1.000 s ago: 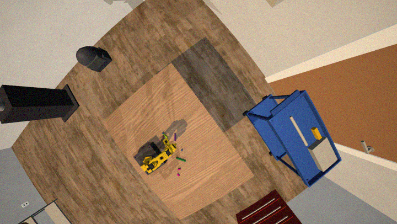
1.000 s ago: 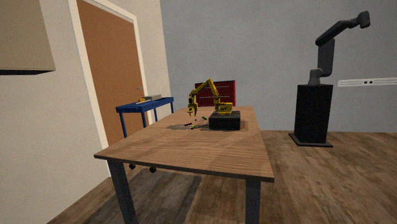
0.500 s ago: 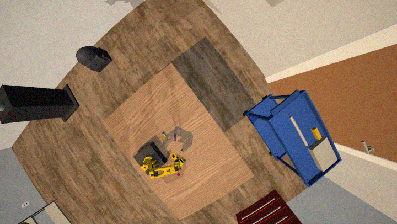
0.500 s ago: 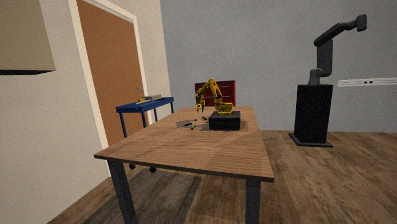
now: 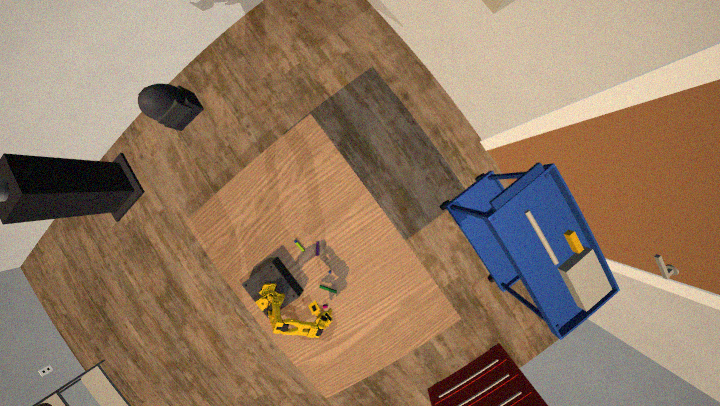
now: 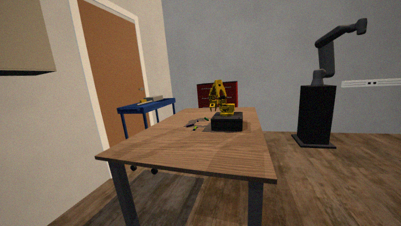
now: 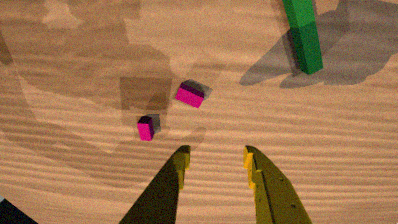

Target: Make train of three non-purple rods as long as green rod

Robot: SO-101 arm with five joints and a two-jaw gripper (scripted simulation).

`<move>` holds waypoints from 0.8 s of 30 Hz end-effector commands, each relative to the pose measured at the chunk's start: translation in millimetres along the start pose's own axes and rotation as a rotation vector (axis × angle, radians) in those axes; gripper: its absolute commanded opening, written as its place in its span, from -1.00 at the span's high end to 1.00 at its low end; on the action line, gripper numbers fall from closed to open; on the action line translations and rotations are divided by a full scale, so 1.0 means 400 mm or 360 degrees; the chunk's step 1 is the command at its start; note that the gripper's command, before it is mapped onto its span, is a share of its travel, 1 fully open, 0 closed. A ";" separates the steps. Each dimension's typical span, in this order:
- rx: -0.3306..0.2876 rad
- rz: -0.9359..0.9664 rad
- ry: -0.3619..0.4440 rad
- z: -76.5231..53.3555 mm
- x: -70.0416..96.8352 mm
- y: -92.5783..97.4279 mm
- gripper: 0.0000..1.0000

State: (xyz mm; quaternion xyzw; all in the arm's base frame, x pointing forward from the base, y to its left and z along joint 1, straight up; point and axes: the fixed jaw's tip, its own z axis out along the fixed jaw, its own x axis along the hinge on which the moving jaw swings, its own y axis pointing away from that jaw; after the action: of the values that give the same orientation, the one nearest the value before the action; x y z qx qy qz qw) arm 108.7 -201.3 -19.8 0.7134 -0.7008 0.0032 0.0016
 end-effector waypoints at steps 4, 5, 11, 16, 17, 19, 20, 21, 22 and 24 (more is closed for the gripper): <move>-0.0018 -0.0007 -0.0051 0.010 0.042 0.084 0.63; -0.0017 -0.0007 -0.0052 0.010 0.046 0.093 0.63; -0.0016 -0.0005 -0.0052 0.010 0.055 0.117 0.63; -0.0015 -0.0004 -0.0052 0.011 0.060 0.130 0.63; -0.0015 -0.0004 -0.0052 0.011 0.060 0.131 0.63; -0.0014 -0.0004 -0.0052 0.011 0.060 0.131 0.63; -0.0014 -0.0004 -0.0052 0.011 0.060 0.131 0.63; -0.0014 -0.0004 -0.0052 0.011 0.060 0.131 0.63; -0.0014 -0.0004 -0.0052 0.011 0.060 0.131 0.63; -0.0014 -0.0004 -0.0052 0.011 0.060 0.131 0.63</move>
State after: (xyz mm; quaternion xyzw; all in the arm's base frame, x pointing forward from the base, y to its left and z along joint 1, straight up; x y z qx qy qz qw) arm 59.3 -229.2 -20.1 0.7135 -0.7007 -0.0003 0.0006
